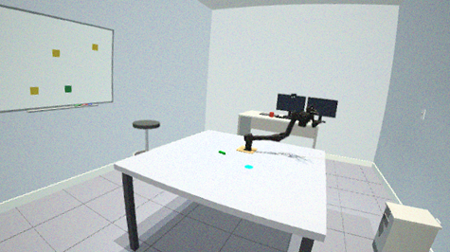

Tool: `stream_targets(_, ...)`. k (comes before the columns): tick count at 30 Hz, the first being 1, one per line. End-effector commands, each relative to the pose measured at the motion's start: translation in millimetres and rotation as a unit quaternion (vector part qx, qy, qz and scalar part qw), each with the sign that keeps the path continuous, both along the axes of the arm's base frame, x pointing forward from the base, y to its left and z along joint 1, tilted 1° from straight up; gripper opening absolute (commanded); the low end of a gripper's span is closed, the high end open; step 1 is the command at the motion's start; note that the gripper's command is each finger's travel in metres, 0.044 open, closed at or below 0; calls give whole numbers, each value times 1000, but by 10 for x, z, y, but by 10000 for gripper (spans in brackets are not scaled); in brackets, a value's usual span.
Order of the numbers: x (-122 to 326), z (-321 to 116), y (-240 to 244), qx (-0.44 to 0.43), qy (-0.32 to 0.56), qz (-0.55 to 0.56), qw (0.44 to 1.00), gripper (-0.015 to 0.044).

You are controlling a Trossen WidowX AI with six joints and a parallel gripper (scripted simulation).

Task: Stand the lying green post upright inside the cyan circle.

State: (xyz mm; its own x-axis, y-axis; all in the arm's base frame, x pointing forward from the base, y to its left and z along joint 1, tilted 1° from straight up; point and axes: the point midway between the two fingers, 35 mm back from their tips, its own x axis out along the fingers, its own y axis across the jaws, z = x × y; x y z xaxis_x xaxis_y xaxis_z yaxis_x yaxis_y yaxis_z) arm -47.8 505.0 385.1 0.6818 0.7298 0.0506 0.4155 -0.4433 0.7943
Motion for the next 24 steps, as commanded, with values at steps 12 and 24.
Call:
stream_targets(12, -101, 718, -362, 113, 20, 50, 992, 233)
stream_targets(24, -103, 1600, -1060, 266, 39, 103, 958, 233)
